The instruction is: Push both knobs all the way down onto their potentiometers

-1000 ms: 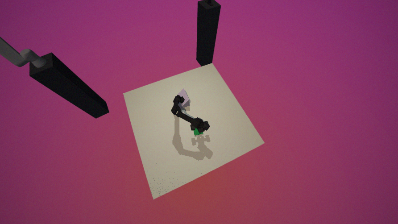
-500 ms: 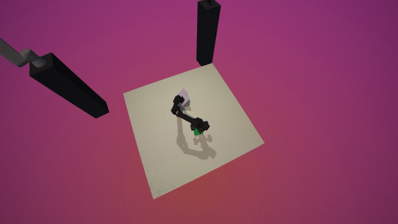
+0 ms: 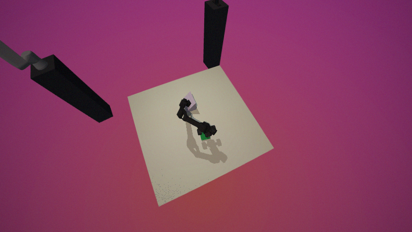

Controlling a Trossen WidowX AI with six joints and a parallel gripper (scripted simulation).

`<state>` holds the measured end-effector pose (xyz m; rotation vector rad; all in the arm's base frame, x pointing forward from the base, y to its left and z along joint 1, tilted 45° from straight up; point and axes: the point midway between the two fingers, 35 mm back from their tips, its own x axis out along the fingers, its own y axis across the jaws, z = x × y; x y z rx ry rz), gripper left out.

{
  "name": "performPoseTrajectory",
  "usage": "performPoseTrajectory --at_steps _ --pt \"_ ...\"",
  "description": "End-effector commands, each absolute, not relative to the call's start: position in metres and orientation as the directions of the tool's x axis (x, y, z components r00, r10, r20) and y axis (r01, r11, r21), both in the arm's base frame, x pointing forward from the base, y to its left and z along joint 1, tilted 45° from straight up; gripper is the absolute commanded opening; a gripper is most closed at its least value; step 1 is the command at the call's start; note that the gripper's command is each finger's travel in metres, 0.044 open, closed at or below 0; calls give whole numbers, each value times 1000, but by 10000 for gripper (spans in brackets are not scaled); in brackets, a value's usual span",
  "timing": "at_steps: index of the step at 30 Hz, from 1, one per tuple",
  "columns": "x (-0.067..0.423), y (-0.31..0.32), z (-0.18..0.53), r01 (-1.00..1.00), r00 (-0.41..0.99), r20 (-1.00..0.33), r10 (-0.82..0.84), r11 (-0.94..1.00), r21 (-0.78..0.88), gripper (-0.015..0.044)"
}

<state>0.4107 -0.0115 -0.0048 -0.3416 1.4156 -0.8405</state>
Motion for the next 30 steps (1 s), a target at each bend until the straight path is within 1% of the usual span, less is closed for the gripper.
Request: performPoseTrajectory --at_steps 1,30 --pt "411 -27 -17 320 -87 -719 -689 664 -675 0" --pt "410 -32 -22 320 -87 -719 -690 664 -676 0"
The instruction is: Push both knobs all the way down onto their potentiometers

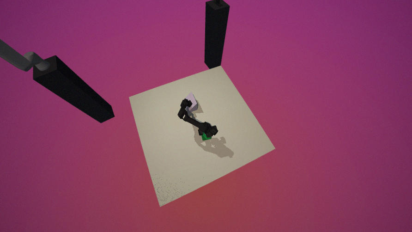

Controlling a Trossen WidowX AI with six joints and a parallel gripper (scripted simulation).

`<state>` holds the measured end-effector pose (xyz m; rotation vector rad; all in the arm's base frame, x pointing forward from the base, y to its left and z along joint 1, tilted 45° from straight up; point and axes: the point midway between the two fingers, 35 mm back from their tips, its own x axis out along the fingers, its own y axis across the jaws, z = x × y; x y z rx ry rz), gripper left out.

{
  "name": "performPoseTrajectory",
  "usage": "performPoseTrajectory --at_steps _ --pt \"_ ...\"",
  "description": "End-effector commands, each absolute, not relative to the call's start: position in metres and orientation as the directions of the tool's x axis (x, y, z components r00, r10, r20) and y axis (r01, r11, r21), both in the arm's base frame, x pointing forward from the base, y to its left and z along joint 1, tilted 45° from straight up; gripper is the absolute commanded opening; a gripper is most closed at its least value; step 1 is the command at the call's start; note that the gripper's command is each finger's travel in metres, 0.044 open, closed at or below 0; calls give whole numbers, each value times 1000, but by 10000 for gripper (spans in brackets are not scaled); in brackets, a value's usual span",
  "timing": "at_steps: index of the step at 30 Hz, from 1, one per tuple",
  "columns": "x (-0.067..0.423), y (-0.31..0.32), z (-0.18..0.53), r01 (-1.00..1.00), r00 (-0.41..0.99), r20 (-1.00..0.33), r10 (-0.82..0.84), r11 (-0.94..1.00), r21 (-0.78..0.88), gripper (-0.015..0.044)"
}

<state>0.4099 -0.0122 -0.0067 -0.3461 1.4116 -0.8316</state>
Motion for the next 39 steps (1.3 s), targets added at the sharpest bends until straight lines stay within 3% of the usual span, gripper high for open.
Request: performPoseTrajectory --at_steps 1,39 --pt "410 -33 -22 320 -87 -719 -690 664 -676 0" --pt "409 -38 -27 320 -87 -719 -690 664 -676 0"
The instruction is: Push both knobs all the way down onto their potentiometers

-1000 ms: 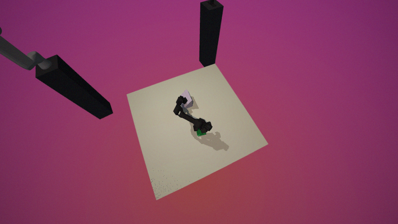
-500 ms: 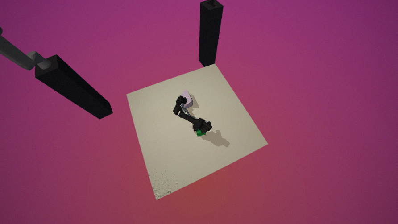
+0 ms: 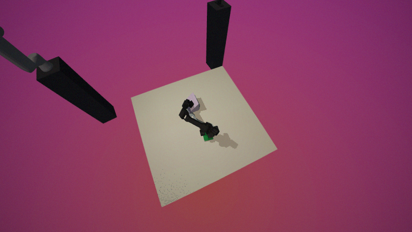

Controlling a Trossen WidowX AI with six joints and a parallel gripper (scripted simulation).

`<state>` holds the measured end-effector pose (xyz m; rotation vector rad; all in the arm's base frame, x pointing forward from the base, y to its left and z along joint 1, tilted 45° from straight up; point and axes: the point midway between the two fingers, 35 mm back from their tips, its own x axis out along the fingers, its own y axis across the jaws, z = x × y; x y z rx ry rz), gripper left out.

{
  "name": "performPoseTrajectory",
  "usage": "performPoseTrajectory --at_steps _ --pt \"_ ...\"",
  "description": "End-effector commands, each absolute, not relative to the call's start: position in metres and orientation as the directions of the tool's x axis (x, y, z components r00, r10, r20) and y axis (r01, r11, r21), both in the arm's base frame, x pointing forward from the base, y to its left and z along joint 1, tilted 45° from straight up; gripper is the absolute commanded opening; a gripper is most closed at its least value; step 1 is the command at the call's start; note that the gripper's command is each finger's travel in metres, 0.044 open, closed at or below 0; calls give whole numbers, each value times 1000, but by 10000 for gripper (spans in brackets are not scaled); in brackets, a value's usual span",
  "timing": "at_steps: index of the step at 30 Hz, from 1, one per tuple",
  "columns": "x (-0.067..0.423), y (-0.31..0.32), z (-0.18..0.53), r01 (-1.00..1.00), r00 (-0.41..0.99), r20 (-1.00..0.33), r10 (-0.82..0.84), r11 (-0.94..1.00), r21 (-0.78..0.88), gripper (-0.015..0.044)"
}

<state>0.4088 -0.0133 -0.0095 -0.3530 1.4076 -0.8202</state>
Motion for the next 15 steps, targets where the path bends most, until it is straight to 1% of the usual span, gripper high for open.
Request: performPoseTrajectory --at_steps 1,15 --pt "409 -38 -27 320 -87 -719 -690 664 -676 0" --pt "409 -40 -30 320 -87 -718 -690 664 -676 0"
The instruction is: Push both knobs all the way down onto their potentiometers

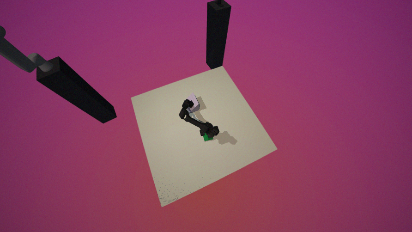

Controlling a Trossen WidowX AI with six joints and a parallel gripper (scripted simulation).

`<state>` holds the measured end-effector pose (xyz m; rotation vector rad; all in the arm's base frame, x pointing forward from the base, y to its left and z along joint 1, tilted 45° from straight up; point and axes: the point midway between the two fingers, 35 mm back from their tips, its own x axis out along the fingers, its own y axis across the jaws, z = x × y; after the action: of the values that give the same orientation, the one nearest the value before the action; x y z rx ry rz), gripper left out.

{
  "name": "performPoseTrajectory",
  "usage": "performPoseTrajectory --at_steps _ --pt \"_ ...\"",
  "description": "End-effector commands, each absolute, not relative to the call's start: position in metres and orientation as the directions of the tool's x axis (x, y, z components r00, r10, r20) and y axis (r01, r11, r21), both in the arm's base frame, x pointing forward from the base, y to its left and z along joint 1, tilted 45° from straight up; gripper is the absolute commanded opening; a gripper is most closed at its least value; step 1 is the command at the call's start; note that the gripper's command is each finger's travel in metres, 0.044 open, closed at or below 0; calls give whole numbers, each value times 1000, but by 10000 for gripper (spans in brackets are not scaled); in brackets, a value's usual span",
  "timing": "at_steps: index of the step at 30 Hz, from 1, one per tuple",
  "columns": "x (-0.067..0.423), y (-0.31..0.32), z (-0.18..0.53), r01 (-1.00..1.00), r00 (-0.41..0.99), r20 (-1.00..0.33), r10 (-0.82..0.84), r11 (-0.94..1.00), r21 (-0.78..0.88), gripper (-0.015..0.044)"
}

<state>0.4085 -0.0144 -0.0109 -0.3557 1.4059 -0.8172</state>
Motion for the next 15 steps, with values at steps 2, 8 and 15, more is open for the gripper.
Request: performPoseTrajectory --at_steps 2,8,15 --pt "409 -41 -30 320 -87 -718 -690 664 -676 0" --pt "409 -43 -32 320 -87 -718 -690 664 -676 0" --pt "409 -43 -32 320 -87 -718 -690 664 -676 0"
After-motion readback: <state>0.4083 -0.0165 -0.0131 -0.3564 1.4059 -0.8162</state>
